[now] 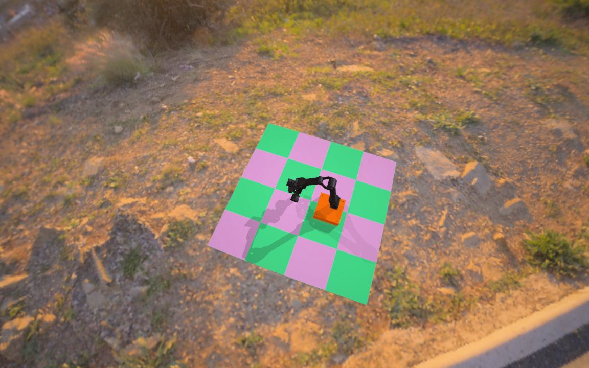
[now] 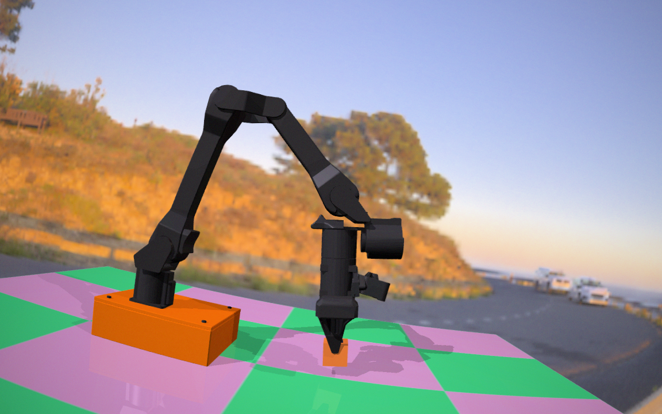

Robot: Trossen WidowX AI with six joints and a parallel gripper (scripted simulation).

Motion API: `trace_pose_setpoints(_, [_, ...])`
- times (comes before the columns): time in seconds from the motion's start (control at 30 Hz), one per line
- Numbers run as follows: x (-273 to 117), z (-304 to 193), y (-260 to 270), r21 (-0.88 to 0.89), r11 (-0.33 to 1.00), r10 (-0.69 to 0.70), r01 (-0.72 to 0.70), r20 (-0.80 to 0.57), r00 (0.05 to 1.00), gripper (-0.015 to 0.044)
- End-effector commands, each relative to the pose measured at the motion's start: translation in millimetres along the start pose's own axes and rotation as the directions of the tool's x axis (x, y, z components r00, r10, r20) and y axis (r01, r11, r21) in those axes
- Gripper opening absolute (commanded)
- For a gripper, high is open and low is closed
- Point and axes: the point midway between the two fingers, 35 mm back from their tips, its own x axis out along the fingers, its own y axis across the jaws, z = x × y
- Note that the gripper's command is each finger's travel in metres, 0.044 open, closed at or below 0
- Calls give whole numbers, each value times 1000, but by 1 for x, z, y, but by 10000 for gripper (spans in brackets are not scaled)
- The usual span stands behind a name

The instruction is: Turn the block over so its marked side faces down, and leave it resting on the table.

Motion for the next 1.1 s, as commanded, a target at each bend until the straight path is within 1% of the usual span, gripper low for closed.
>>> trace_pose_setpoints(0.0, [2, -1, -1, 4, 1000, -6, 6, 74, 997, 0])
trace_pose_setpoints(0.3, [3, -2, -1, 4, 1000, -6, 6, 218, 976, 0])
trace_pose_setpoints(0.63, [2, -7, -1, 5, 1000, -6, 4, 370, 929, 0])
trace_pose_setpoints(0.87, [3, -6, -1, 5, 1000, -6, 4, 387, 922, 0])
trace_pose_setpoints(1.07, [18, 0, -1, 4, 1000, -7, 5, 456, 890, 0])
